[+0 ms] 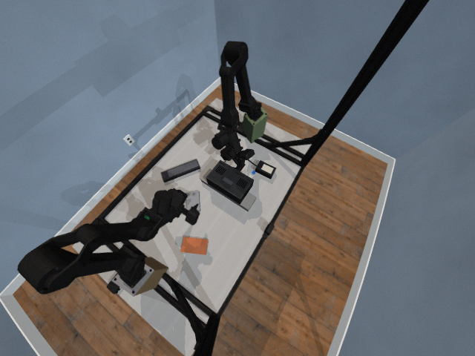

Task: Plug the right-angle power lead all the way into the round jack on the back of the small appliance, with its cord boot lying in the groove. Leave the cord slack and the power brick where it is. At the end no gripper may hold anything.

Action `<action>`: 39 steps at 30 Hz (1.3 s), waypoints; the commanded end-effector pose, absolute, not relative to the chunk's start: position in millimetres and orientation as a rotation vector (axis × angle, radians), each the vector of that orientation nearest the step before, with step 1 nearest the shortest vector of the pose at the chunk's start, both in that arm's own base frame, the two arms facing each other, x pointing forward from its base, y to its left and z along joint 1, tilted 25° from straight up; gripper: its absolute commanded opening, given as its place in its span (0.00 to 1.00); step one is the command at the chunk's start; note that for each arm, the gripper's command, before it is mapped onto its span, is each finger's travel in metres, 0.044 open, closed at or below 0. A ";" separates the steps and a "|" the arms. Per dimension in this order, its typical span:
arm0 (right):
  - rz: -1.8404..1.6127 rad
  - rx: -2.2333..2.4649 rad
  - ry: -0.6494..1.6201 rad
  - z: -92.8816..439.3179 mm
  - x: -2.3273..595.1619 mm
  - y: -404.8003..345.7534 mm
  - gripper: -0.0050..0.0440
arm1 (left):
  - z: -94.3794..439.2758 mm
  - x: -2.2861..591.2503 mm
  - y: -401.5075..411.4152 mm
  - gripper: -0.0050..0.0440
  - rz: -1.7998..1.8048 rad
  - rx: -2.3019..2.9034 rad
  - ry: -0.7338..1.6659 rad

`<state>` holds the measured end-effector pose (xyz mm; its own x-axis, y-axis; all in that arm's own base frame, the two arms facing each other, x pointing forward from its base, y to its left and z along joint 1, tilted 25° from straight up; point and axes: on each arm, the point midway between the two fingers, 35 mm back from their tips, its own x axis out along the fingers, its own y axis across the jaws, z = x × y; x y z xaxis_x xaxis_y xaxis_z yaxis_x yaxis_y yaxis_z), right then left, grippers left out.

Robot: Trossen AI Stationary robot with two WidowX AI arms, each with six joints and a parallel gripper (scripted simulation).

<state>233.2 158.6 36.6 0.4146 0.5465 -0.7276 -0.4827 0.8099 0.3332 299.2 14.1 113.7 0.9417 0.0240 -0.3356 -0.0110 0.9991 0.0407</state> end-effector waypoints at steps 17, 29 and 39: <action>0.656 0.075 0.943 39.3 238.4 161.7 0.10 | 113.7 299.1 13.7 0.92 0.015 0.036 0.342; 0.656 0.076 0.943 40.6 241.2 162.9 0.10 | 113.7 299.1 13.7 0.92 0.015 0.036 0.342; 0.656 0.076 0.942 41.6 243.6 163.8 0.10 | 113.7 299.1 13.7 0.92 0.015 0.036 0.342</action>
